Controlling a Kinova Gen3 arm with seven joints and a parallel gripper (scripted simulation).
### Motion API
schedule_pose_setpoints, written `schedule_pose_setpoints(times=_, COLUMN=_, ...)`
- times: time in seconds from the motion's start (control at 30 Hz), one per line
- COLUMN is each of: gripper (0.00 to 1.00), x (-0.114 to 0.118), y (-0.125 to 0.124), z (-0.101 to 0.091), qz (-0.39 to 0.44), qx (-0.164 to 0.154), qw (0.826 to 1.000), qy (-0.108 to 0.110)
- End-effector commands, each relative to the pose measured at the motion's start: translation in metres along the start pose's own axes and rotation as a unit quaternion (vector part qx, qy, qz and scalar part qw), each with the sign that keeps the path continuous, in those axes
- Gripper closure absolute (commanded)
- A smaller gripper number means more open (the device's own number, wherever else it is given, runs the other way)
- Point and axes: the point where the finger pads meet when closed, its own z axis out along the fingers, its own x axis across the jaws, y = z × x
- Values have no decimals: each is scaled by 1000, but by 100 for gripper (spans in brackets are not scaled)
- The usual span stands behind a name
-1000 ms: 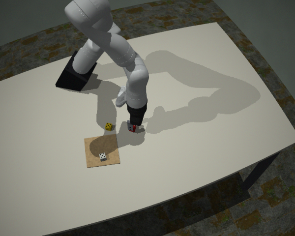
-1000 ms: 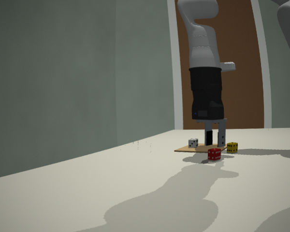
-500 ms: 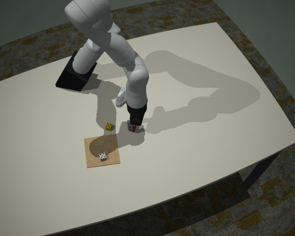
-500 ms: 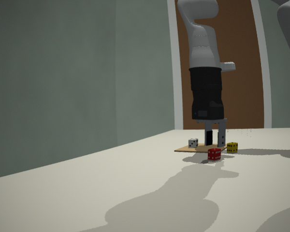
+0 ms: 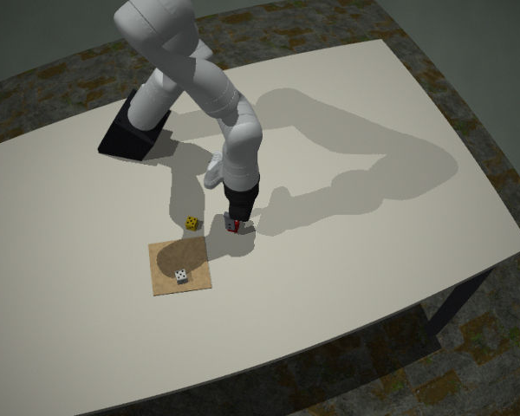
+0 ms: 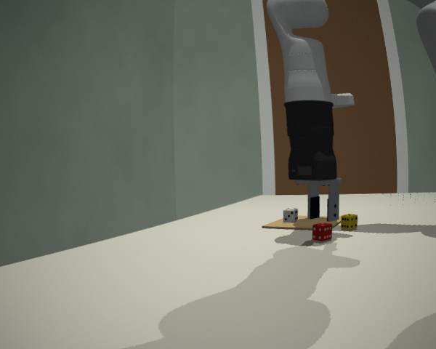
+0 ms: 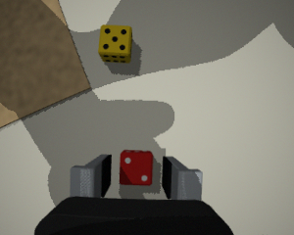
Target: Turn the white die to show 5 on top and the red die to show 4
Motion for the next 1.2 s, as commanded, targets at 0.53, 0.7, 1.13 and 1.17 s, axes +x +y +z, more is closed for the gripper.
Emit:
schedule_pose_setpoints(times=0.53, gripper=21, x=1, y=2, z=11, qz=3, qx=-1, qw=1000, qy=1)
schedule_pose_setpoints(times=0.7, gripper=21, x=1, y=2, z=19, qz=3, qx=-1, qw=1000, qy=1)
schedule_pose_setpoints(times=1.13, gripper=21, x=1, y=2, z=29, qz=3, qx=-1, qw=1000, qy=1)
schedule_pose_setpoints(times=1.17, gripper=21, x=1, y=2, z=29, qz=3, qx=-1, qw=1000, qy=1)
